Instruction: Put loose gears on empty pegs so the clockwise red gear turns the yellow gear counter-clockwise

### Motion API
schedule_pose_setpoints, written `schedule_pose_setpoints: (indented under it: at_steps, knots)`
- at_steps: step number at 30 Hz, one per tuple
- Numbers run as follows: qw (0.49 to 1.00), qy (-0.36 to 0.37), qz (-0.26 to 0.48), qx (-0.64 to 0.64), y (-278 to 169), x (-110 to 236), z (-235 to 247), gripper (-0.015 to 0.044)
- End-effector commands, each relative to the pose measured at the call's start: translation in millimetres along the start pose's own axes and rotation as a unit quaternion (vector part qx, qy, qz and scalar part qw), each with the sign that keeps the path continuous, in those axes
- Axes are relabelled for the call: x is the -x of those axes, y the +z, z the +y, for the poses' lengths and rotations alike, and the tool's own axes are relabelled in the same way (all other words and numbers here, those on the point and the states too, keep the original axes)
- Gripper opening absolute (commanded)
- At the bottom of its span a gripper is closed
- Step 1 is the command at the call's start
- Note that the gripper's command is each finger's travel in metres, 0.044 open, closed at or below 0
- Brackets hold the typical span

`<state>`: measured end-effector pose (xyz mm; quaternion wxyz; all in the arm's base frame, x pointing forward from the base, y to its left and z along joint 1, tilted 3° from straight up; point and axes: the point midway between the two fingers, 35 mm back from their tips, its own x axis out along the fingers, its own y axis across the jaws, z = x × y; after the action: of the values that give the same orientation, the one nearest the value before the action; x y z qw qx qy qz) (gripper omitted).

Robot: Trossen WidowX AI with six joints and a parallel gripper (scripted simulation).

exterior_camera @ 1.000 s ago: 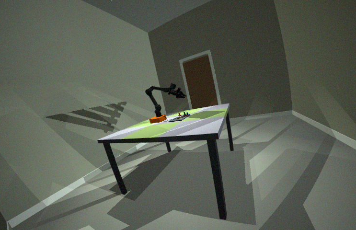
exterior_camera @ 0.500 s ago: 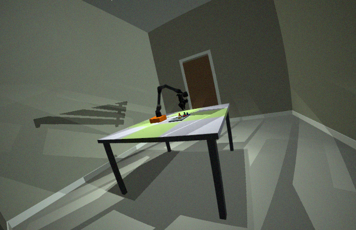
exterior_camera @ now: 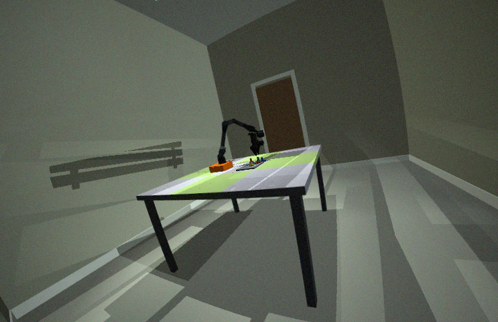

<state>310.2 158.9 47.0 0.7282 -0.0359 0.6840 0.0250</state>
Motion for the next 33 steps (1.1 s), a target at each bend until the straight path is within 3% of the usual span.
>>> schedule_pose_setpoints:
  at_steps: [1, 27, 33]
  knots:
    - [1.0, -0.004, 0.003, -0.002, -1.7, -6.7, -1.5, 0.044]
    - [1.0, -0.004, 0.004, -0.002, -2.0, -31.5, -2.0, 0.044]
    - [1.0, -0.004, 0.004, -0.002, -2.0, -31.5, -2.0, 0.0282]
